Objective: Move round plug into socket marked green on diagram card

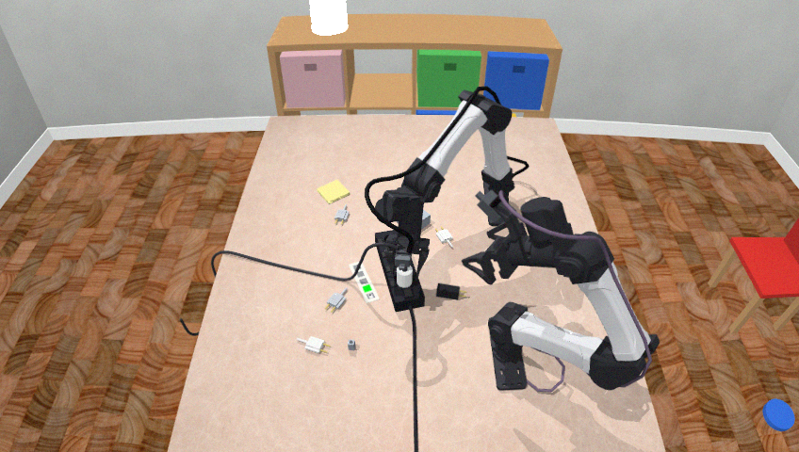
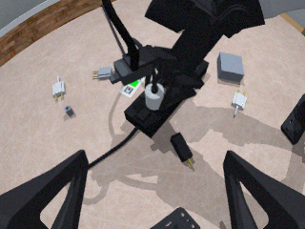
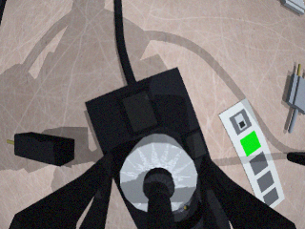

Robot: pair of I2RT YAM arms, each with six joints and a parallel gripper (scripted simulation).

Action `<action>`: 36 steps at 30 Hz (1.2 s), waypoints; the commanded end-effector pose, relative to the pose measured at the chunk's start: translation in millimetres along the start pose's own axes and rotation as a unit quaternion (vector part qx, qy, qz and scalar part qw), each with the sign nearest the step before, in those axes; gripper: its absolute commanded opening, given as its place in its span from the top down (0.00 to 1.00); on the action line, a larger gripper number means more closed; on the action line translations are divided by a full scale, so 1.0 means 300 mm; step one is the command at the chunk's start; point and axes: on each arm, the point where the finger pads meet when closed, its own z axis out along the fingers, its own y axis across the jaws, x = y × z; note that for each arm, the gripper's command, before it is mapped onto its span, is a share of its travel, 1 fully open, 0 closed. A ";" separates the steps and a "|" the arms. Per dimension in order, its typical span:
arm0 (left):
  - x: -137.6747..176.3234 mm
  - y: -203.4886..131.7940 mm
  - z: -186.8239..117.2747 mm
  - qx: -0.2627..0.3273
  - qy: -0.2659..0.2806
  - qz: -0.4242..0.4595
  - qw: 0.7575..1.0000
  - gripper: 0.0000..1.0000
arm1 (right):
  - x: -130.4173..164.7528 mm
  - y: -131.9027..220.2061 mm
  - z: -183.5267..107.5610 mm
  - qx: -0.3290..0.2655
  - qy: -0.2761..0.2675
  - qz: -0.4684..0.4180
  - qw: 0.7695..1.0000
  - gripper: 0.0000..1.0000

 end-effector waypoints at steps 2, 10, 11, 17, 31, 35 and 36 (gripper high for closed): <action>-0.008 0.000 -0.003 0.000 -0.004 -0.001 1.000 0.00 | -0.054 -0.008 -0.082 0.015 -0.013 -0.009 1.000 0.37; -0.008 0.000 -0.003 0.000 -0.004 -0.001 1.000 0.00 | -0.078 -0.022 -0.230 0.021 -0.028 -0.016 0.999 0.35; -0.008 0.000 -0.003 0.000 -0.004 -0.001 1.000 0.00 | -0.077 -0.021 -0.254 0.022 -0.028 -0.016 0.999 0.35; -0.008 0.000 -0.003 0.000 -0.004 -0.001 1.000 0.00 | -0.059 -0.016 -0.327 0.026 -0.013 0.007 1.000 0.35; -0.008 0.000 -0.003 0.000 -0.004 -0.001 1.000 0.00 | -0.153 0.024 -0.527 0.127 0.038 0.206 0.970 0.35; -0.008 0.000 -0.003 0.000 -0.004 -0.001 1.000 0.00 | -0.178 0.029 -0.548 0.136 0.039 0.220 0.965 0.35; -0.008 0.000 -0.003 0.000 -0.004 -0.001 1.000 0.00 | -0.191 0.031 -0.560 0.141 0.037 0.225 0.963 0.35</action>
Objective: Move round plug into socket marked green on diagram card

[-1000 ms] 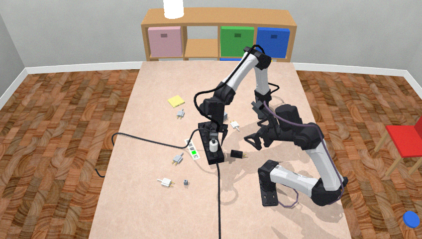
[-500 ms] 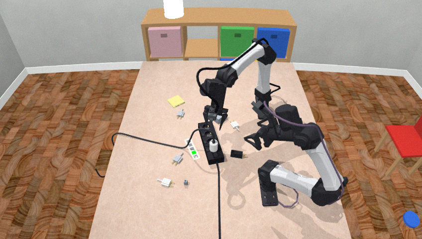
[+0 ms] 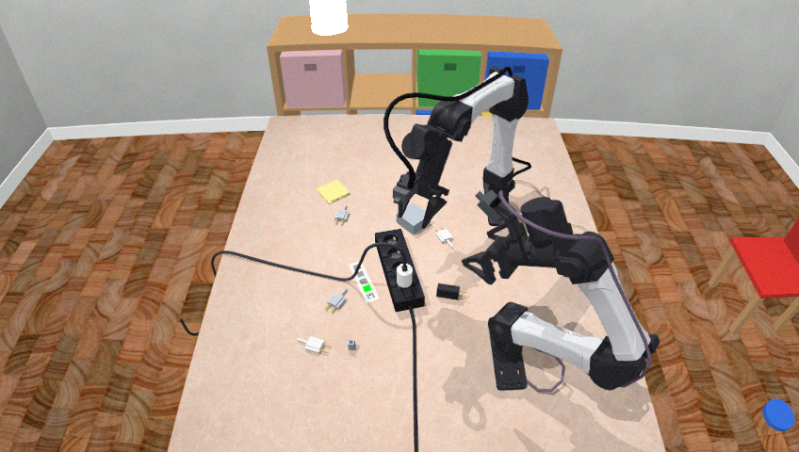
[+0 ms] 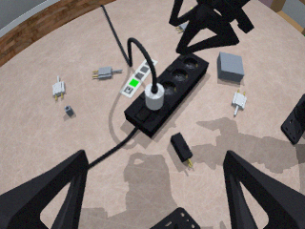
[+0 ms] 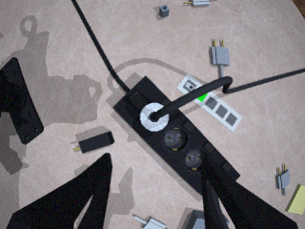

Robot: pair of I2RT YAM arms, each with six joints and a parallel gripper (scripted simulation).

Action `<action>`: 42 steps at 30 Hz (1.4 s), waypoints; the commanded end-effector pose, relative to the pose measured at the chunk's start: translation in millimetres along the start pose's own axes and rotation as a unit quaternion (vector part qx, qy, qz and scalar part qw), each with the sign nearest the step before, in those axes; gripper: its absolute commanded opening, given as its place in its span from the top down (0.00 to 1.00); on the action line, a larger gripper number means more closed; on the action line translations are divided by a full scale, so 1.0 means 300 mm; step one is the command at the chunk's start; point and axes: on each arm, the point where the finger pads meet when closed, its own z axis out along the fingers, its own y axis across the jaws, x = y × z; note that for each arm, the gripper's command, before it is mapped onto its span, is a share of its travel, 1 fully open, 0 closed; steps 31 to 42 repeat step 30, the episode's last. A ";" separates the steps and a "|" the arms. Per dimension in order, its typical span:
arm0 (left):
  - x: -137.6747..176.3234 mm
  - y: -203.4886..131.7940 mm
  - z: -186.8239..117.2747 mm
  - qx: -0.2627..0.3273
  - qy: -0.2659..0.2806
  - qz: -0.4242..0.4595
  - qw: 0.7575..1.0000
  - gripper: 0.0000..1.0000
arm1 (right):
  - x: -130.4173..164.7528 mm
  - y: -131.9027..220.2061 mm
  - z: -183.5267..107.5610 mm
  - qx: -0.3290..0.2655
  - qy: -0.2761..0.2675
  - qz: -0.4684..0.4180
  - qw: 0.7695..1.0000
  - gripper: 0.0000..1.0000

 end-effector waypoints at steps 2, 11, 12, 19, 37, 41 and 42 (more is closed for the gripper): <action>-0.008 0.000 -0.003 0.000 -0.004 -0.001 1.000 0.00 | -0.005 -0.013 -0.060 0.038 0.037 0.061 0.997 0.35; -0.008 0.000 -0.003 0.000 -0.004 -0.001 1.000 0.00 | -0.080 0.009 -0.109 0.044 0.015 0.069 0.997 0.35; -0.008 0.000 -0.003 0.000 -0.004 -0.001 1.000 0.00 | -0.085 0.009 -0.109 0.043 0.012 0.069 0.997 0.35; -0.008 0.000 -0.003 0.000 -0.004 -0.001 1.000 0.00 | -0.084 0.006 -0.109 0.043 0.012 0.070 0.997 0.35; -0.008 0.000 -0.003 0.000 -0.004 -0.001 1.000 0.00 | -0.084 0.006 -0.109 0.043 0.012 0.070 0.997 0.35; -0.008 0.000 -0.003 0.000 -0.004 -0.001 1.000 0.00 | -0.084 0.006 -0.109 0.043 0.012 0.070 0.997 0.35; -0.008 0.000 -0.003 0.000 -0.004 -0.001 1.000 0.00 | -0.084 0.006 -0.109 0.043 0.012 0.070 0.997 0.35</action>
